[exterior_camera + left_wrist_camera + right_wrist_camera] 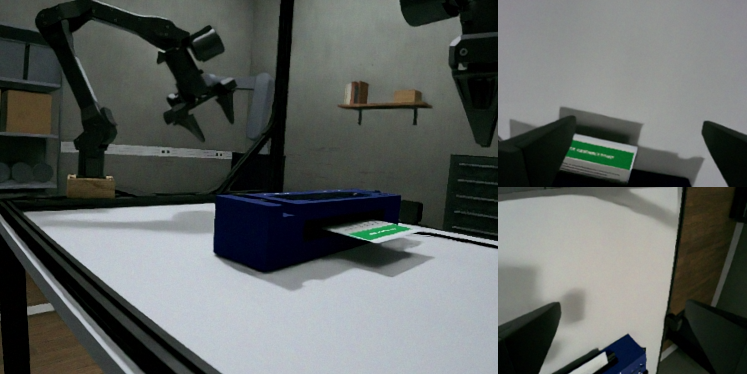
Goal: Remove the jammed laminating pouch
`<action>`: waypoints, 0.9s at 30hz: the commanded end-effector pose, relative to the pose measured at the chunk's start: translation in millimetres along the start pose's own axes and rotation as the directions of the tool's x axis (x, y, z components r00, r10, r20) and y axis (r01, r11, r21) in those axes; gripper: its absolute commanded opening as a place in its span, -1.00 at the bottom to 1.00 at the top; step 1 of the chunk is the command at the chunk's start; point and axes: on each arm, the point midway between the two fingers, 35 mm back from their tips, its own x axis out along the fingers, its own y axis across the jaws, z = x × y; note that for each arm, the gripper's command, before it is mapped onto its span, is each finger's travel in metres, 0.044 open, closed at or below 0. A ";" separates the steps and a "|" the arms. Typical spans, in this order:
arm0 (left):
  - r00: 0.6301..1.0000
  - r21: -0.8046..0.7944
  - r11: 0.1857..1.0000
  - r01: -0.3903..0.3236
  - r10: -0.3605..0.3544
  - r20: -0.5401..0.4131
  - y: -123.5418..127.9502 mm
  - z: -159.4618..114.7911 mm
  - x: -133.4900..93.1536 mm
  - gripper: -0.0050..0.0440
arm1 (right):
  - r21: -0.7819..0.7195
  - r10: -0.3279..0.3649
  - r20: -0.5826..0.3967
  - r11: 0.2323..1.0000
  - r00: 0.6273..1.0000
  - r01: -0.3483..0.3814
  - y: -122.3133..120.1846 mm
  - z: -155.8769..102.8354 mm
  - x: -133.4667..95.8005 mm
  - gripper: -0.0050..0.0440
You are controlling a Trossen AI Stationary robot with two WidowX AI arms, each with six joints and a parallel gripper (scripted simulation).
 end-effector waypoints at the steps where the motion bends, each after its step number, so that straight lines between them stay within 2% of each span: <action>1: 1.000 -0.009 1.000 -0.017 0.017 -0.017 1.5 -3.5 -7.2 1.00 | 0.058 0.234 0.002 0.971 0.972 -0.233 5.6 -54.8 -2.0 1.00; 5: 1.000 -0.009 1.000 -0.017 0.017 -0.017 1.5 -3.5 -7.2 1.00 | 0.114 0.409 0.069 0.903 0.910 -0.414 33.1 -99.5 -4.0 1.00; 6: 1.000 -0.009 1.000 -0.017 0.017 -0.017 1.5 -3.5 -7.2 1.00 | 0.119 0.438 0.081 0.888 0.895 -0.445 33.1 -99.5 -4.0 1.00; 11: 1.000 -0.009 1.000 -0.017 0.017 -0.017 1.5 -3.5 -7.2 1.00 | 0.119 0.438 0.081 0.888 0.895 -0.445 33.1 -99.5 -4.0 1.00; 12: 1.000 -0.003 1.000 -0.012 0.012 -0.018 1.0 -1.2 -7.1 1.00 | 0.122 0.371 0.035 0.920 0.928 -0.373 31.9 -85.9 -2.6 1.00; 22: 1.000 -0.003 1.000 -0.012 0.012 -0.018 1.0 -1.2 -7.1 1.00 | 0.141 0.523 0.136 0.831 0.842 -0.539 50.6 -121.4 -7.4 1.00; 27: 1.000 -0.003 1.000 -0.012 0.012 -0.018 1.0 -1.2 -7.1 1.00 | 0.141 0.523 0.136 0.831 0.842 -0.539 50.6 -121.4 -7.4 1.00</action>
